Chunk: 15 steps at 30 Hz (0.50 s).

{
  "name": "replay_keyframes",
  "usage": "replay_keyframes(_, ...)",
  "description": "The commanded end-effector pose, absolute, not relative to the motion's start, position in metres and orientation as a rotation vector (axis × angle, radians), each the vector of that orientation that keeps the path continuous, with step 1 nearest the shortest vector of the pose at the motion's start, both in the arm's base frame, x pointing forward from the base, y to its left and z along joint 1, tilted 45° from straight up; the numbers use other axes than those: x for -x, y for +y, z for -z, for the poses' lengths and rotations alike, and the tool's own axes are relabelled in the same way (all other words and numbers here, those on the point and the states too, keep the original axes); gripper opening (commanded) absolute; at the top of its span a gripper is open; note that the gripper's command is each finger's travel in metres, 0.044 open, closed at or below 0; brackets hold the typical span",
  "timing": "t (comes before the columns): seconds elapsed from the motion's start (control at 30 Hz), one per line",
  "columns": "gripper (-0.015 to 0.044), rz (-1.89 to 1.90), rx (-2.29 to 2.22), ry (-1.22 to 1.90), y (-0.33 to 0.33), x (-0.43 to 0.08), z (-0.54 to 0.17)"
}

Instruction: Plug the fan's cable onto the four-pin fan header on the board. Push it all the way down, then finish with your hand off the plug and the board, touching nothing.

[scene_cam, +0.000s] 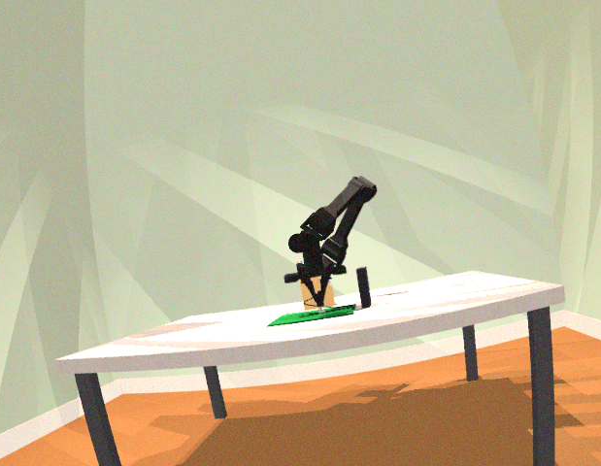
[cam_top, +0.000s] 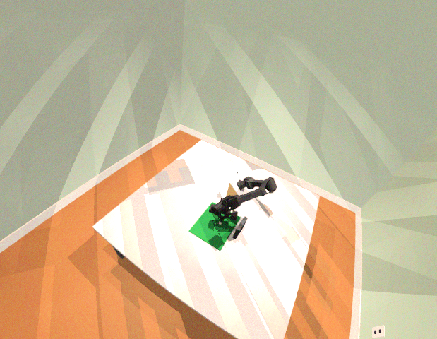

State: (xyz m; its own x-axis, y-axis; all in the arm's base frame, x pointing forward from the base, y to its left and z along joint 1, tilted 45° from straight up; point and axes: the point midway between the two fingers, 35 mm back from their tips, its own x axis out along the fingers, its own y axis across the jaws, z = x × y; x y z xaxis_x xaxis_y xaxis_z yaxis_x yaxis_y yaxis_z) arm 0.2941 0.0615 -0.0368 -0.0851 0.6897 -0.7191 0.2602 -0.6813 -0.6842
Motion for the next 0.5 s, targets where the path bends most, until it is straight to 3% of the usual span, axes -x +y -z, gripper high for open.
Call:
replay_keyframes(0.0,0.0000,-1.822,1.859,-1.026,0.0632,-0.2938,0.0381)
replay_keyframes(0.47,0.0000,-1.822,1.859,-1.027,0.0697,-0.2930,0.0447)
